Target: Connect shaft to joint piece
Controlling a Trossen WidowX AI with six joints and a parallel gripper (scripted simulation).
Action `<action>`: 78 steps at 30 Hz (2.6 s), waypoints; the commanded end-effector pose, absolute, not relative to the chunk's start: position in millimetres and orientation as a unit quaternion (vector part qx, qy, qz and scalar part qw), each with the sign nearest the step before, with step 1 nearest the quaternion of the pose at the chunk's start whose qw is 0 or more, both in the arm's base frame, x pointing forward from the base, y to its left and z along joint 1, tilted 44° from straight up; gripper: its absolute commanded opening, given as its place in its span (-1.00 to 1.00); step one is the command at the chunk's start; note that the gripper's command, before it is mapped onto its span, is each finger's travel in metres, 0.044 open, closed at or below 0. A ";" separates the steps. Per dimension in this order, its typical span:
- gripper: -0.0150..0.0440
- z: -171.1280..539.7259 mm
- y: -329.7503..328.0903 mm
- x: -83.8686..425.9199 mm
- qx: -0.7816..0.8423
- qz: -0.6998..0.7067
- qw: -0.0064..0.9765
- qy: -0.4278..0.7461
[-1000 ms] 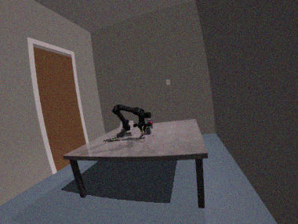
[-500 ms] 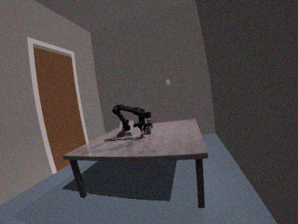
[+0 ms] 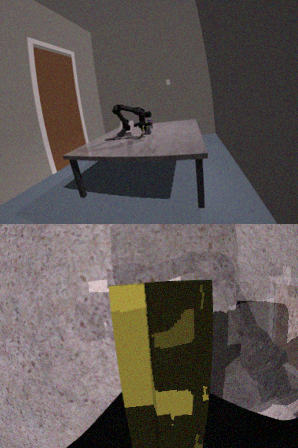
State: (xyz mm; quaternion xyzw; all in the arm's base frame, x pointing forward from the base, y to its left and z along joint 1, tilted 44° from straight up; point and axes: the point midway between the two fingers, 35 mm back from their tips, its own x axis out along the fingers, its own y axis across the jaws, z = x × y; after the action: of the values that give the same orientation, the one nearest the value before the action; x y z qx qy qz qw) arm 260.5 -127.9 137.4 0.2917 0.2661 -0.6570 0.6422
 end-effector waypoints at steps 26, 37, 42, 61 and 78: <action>-0.49 104.4 -95.0 262.5 0.292 -0.657 0.643 0.264; -0.49 92.9 -82.9 263.2 0.292 -0.657 0.643 0.264; -0.49 87.5 -77.3 263.6 0.292 -0.657 0.643 0.264; -0.40 84.4 -73.0 263.8 0.292 -0.656 0.643 0.266; 0.62 84.4 -73.0 263.8 0.292 -0.656 0.643 0.266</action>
State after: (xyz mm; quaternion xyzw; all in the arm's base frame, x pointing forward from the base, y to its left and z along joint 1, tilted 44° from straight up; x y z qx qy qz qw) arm 263.7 -73.1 84.4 0.2920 0.2653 -0.6562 0.6432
